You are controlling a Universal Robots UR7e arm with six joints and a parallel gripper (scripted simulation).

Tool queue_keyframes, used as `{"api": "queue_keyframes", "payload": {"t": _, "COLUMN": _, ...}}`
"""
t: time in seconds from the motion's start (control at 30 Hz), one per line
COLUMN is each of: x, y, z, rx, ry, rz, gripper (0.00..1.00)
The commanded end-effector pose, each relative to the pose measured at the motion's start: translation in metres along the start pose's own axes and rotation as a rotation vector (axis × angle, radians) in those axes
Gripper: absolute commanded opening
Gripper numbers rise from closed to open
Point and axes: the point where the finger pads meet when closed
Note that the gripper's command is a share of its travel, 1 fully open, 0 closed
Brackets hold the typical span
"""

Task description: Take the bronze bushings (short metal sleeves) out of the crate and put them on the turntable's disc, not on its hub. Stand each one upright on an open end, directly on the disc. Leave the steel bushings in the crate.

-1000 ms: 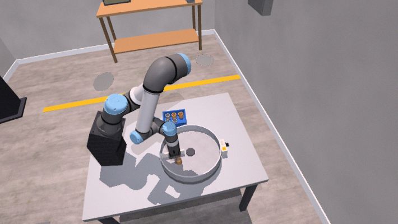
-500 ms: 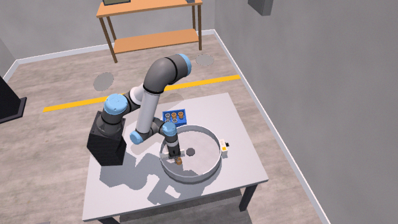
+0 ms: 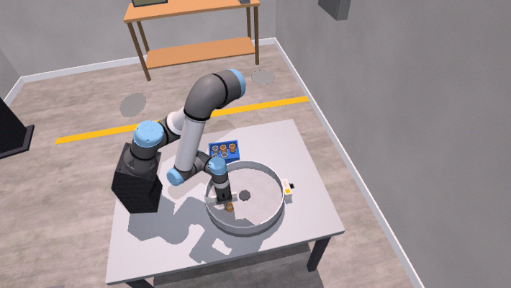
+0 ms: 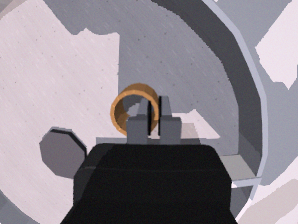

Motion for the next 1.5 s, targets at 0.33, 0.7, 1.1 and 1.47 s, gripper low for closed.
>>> {"api": "queue_keyframes", "payload": {"t": 0.33, "x": 0.0005, "y": -0.0014, "z": -0.0012, "rx": -0.001, "ry": 0.002, "rz": -0.002, "gripper": 0.0}}
{"api": "queue_keyframes", "payload": {"t": 0.7, "x": 0.0005, "y": -0.0014, "z": -0.0012, "rx": -0.001, "ry": 0.002, "rz": -0.002, "gripper": 0.38}}
{"api": "queue_keyframes", "payload": {"t": 1.1, "x": 0.0005, "y": -0.0014, "z": -0.0012, "rx": -0.001, "ry": 0.002, "rz": -0.002, "gripper": 0.38}}
{"api": "queue_keyframes", "payload": {"t": 1.47, "x": 0.0005, "y": -0.0014, "z": -0.0012, "rx": -0.001, "ry": 0.002, "rz": -0.002, "gripper": 0.38}}
Point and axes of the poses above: the point where the finger pads meet when closed, its own x axis out along the fingers, its own y axis across the jaws, z = x × y, and after that the axes turned 5 degrees about -x, right-handed
